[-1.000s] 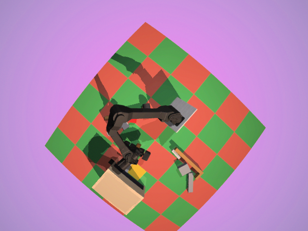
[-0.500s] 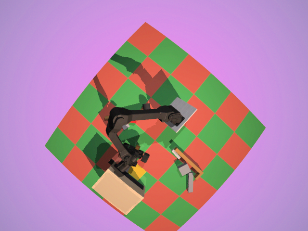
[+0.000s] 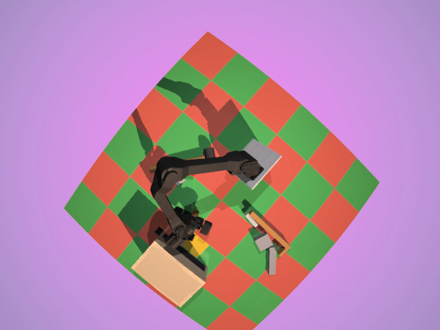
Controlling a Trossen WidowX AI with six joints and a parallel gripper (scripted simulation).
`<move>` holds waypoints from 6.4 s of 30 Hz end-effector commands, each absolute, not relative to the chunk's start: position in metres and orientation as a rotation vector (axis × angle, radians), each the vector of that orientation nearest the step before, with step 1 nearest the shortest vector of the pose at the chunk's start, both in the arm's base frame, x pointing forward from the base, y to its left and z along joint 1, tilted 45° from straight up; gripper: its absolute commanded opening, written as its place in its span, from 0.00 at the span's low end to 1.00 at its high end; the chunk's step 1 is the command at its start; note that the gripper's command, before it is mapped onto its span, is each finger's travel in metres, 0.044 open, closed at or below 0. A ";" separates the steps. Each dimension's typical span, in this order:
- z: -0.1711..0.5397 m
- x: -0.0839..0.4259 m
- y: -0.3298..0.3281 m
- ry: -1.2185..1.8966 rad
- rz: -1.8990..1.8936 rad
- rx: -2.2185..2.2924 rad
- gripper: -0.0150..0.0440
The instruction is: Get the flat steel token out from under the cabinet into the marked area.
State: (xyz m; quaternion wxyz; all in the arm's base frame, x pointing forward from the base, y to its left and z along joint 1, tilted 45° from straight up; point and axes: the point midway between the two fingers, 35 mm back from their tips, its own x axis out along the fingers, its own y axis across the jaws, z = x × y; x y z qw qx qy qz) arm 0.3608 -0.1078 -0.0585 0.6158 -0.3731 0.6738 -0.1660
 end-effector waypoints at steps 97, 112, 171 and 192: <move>-0.077 0.414 -0.086 1.534 -0.388 -0.847 0.25; -0.074 0.402 -0.090 1.535 -0.388 -0.847 0.25; -0.062 0.349 -0.106 1.538 -0.388 -0.850 0.25; -0.057 0.329 -0.113 1.539 -0.387 -0.850 0.25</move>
